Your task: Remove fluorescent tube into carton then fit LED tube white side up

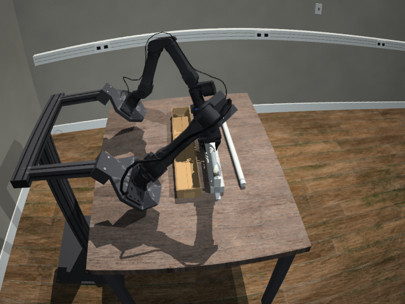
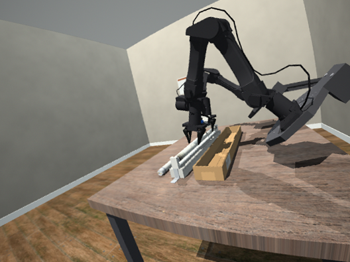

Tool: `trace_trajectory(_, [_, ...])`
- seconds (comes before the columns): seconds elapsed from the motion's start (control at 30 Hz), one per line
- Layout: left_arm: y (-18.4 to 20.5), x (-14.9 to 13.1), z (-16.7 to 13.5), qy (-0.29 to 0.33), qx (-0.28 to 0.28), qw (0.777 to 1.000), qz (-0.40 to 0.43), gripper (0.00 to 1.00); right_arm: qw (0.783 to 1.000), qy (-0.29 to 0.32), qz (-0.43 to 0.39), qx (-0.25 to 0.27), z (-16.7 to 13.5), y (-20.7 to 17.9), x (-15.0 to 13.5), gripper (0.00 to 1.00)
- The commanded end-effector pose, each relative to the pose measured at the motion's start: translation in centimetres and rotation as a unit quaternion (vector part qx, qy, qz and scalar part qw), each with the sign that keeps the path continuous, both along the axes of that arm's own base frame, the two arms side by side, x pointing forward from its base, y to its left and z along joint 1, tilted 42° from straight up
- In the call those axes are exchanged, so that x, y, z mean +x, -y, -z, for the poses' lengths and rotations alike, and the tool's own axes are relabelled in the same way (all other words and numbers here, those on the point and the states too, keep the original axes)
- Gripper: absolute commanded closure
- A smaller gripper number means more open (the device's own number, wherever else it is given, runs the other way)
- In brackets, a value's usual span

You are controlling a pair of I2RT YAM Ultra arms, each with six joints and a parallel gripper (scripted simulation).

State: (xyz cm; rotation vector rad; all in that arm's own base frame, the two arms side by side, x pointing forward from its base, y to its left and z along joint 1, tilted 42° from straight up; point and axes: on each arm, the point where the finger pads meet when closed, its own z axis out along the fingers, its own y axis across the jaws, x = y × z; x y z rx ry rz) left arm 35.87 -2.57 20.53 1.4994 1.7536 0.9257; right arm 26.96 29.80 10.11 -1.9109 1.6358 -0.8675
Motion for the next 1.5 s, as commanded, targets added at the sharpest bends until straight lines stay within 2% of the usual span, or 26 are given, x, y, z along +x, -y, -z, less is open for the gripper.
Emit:
trace_trajectory(0.0, [0.3,-1.4,-1.9,0.003,-0.005,1.000,-0.002,0.51,1.000,0.008,0.000,0.014,-2.7,-0.7,-1.5,0.51])
trace_trajectory(0.27, [0.6,-3.7,-3.3,0.004,-0.006,1.000,-0.003,0.51,1.000,0.009,0.000,0.019,-4.8,-0.8,-3.5,0.51])
trace_trajectory(0.33, [0.9,-2.8,-3.5,0.015,-0.009,1.000,0.004,0.51,0.999,0.006,-0.011,0.034,-4.5,-1.7,-3.1,0.51])
trace_trajectory(0.4, [1.0,-3.3,-2.7,0.010,-0.011,1.000,0.010,0.51,1.000,0.001,-0.012,0.021,-3.6,-1.0,-3.4,0.51])
trace_trajectory(0.5, [0.9,-3.4,-2.5,0.008,-0.008,1.000,0.007,0.51,1.000,0.002,-0.013,0.024,-3.9,-1.1,-3.4,0.51])
trace_trajectory(0.53, [0.7,-3.0,-2.0,0.007,-0.009,1.000,0.006,0.51,1.000,0.001,-0.015,0.017,-2.9,-0.8,-3.3,0.51])
trace_trajectory(0.67, [1.0,-2.9,-3.6,0.026,-0.014,1.000,0.010,0.51,0.999,0.006,-0.014,0.035,-4.4,-1.5,-3.2,0.51])
trace_trajectory(0.77, [0.2,-3.2,-1.7,0.006,-0.004,1.000,0.002,0.51,0.999,0.008,-0.013,0.039,-4.5,-1.6,-3.1,0.51])
trace_trajectory(0.87, [0.9,-2.6,-4.0,0.029,-0.013,0.999,0.009,0.51,0.999,0.009,-0.013,0.042,-4.7,-1.8,-3.1,0.51])
trace_trajectory(1.47, [0.7,-2.1,-3.1,0.014,-0.007,1.000,0.005,0.51,0.999,0.010,-0.014,0.045,-5.0,-2.0,-3.0,0.51])
